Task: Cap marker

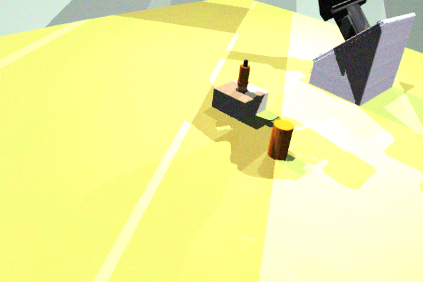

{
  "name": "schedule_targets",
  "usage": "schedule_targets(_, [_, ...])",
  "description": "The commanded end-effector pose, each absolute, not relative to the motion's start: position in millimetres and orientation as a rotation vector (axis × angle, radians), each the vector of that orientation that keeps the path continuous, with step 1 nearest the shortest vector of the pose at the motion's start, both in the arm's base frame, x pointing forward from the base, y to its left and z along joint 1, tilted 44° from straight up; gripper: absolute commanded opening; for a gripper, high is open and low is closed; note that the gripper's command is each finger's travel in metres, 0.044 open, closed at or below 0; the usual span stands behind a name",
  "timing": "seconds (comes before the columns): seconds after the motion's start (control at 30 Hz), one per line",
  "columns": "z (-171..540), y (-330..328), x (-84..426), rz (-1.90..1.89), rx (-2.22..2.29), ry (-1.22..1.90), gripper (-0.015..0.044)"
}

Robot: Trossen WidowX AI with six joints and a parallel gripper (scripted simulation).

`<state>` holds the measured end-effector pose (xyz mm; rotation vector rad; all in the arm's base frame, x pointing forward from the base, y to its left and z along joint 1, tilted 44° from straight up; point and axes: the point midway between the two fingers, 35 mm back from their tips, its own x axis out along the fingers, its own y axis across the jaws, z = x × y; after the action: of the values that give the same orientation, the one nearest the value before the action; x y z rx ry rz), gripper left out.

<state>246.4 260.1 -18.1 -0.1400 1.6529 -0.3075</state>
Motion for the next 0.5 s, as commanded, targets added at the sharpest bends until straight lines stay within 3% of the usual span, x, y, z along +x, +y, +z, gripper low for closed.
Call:
schedule_targets(0.0, [-19.2, 203.8, 282.8, -0.468, -0.183, 1.562, 0.0241])
schedule_targets(0.3, [-5.6, 64.6, 347.7, -0.827, -0.311, 1.383, 0.0241])
schedule_targets(0.47, [-6.3, 56.8, 347.6, -0.852, -0.323, 1.372, 0.0241])
